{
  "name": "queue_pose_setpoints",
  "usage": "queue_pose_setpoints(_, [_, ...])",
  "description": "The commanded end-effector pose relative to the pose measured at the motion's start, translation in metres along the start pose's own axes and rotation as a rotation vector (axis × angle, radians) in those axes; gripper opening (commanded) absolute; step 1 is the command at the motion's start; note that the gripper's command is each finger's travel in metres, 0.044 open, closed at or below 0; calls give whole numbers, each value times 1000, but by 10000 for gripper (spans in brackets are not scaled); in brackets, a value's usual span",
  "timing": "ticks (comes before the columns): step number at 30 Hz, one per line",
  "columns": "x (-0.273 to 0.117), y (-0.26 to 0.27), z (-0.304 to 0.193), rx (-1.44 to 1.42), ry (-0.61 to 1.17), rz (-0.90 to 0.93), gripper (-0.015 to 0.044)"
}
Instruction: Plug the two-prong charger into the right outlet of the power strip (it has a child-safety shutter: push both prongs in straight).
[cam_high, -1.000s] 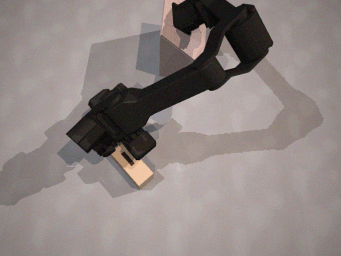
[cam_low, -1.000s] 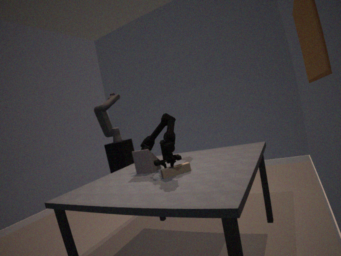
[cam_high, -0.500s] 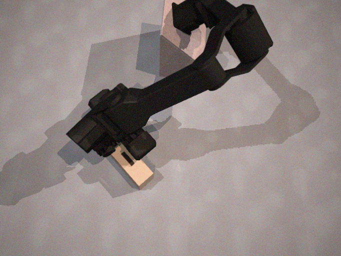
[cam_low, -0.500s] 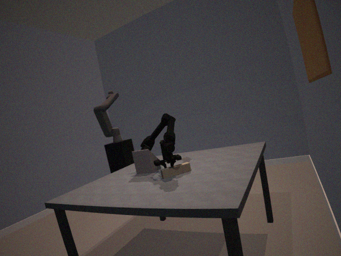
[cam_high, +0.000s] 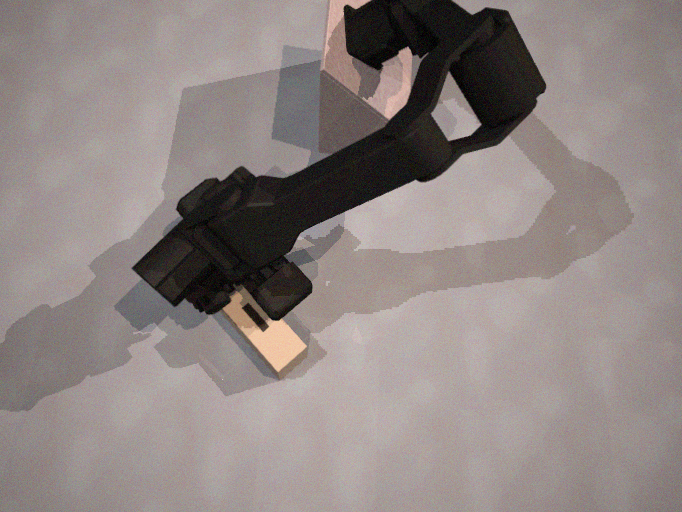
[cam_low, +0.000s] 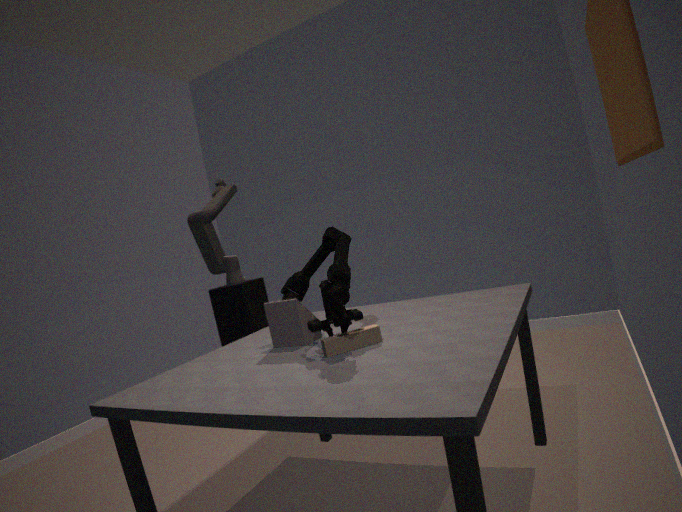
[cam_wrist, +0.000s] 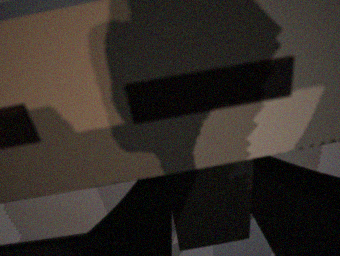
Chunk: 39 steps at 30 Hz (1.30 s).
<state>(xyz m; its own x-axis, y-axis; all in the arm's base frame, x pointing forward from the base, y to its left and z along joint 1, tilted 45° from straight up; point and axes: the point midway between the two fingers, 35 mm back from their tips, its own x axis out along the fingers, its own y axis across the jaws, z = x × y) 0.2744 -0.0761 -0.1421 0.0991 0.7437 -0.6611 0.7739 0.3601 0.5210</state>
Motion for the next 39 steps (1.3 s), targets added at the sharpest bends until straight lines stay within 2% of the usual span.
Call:
queue_pose_setpoints(1, [0,0,0,0,0,0,0])
queue_pose_setpoints(9, [0,0,0,0,0,0,0])
queue_pose_setpoints(26, [0,0,0,0,-1,0,440])
queue_pose_setpoints(39, [0,0,-3,-4,-7,-1,440])
